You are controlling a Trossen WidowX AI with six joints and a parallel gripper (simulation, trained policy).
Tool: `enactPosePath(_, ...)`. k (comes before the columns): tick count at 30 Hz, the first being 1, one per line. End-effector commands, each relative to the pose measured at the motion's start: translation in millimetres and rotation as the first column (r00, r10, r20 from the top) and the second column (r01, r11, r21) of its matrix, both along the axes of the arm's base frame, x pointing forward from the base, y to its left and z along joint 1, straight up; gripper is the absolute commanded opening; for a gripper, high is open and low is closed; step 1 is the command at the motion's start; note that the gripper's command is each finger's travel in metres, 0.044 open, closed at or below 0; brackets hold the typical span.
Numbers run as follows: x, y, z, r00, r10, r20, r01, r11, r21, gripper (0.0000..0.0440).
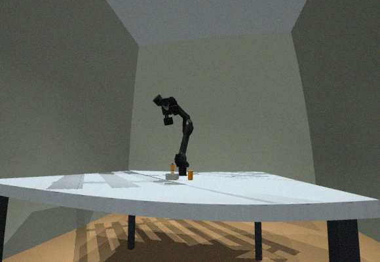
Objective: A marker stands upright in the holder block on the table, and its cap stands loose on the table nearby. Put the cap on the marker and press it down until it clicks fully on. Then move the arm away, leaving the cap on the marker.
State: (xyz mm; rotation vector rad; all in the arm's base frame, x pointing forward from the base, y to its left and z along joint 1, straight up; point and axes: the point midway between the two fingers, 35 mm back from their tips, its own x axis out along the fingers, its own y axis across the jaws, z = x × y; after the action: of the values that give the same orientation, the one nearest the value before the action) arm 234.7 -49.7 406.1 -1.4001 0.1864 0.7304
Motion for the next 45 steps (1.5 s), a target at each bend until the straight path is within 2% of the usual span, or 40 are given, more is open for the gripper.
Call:
enactPosePath(1, 6, -2, -8, 0.999, 0.023, -0.026, -0.023, 1.000, -0.007, 0.0311)
enactPosePath(22, 42, 4, -53, 0.968, 0.183, -0.169, -0.197, 0.978, -0.065, 0.0313)
enactPosePath(45, 72, 18, -102, 0.889, 0.322, -0.326, -0.375, 0.920, -0.116, 0.0313)
